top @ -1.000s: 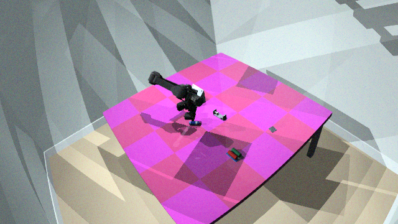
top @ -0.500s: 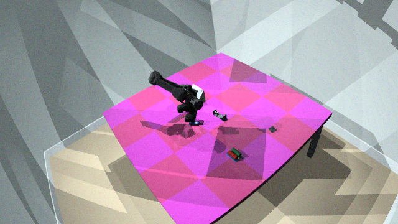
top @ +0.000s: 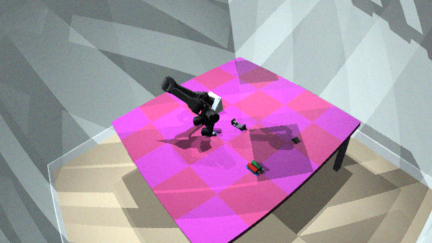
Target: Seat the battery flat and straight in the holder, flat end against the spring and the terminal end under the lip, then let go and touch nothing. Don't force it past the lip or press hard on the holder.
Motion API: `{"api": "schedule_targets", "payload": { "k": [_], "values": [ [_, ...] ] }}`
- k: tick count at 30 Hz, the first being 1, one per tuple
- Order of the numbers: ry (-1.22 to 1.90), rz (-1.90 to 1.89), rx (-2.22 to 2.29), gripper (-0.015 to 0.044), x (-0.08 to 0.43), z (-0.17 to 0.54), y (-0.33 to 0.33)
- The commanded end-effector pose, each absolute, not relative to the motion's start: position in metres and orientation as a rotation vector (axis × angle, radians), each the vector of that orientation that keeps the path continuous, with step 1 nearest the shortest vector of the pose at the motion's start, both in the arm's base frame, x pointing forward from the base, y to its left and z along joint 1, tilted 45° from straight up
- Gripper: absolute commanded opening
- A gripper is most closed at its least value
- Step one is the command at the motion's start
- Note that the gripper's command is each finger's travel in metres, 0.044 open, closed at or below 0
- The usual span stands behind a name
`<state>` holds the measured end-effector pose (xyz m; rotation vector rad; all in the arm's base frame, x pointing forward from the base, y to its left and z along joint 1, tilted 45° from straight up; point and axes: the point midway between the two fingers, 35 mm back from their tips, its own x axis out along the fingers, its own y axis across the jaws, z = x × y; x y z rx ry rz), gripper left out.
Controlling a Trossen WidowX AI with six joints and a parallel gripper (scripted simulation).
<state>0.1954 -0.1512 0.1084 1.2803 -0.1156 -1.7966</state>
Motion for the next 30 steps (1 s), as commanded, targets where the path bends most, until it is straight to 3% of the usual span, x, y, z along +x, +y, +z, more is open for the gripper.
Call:
{"api": "schedule_targets", "payload": {
  "k": [1, 4, 8, 16, 30],
  "values": [
    [-0.108, -1.804, 1.275, 0.0243, 0.192, 0.102, -0.156],
    [-0.109, -1.804, 1.274, 0.0243, 0.192, 0.100, -0.157],
    [-0.109, -1.804, 1.274, 0.0138, 0.192, 0.100, -0.157],
    [-0.109, -1.804, 1.274, 0.0085, 0.192, 0.100, -0.157],
    [-0.106, -1.805, 1.276, 0.0081, 0.195, 0.135, -0.122]
  ]
}}
